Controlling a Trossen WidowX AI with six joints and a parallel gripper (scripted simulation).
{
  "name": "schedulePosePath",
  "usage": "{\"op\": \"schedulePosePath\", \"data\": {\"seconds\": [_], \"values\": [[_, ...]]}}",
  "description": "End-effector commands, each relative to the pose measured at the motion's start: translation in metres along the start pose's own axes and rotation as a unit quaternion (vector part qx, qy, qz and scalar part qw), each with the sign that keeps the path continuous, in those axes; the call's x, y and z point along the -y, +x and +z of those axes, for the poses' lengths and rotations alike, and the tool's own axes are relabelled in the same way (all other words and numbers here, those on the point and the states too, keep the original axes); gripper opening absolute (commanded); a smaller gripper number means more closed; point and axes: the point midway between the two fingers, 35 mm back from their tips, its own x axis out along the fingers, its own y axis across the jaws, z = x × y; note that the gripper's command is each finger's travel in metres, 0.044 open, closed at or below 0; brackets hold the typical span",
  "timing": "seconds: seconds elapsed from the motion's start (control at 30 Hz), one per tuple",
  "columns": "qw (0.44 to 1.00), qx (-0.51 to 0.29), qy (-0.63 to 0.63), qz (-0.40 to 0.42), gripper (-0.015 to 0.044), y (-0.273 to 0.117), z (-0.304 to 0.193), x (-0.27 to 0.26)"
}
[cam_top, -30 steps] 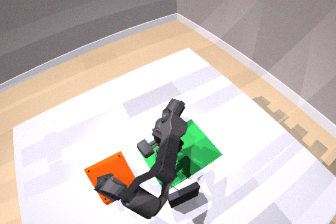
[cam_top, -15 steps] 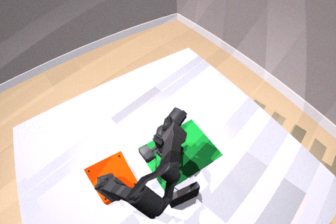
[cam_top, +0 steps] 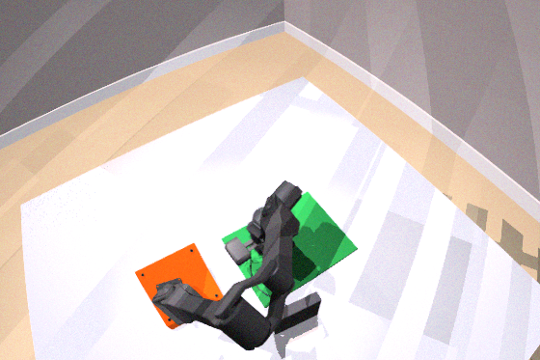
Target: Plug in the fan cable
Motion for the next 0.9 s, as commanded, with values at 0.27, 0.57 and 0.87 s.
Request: {"op": "schedulePosePath", "data": {"seconds": [0.27, 0.57, 0.87], "values": [[1.0, 0.004, -0.004, -0.003, 0.044, 0.0153, 0.0043, 0.0028], [1.0, 0.001, -0.001, -0.002, 0.0256, 0.0133, 0.0034, 0.0015], [1.0, 0.001, -0.001, -0.002, 0.0196, 0.0133, 0.0034, 0.0015]]}}
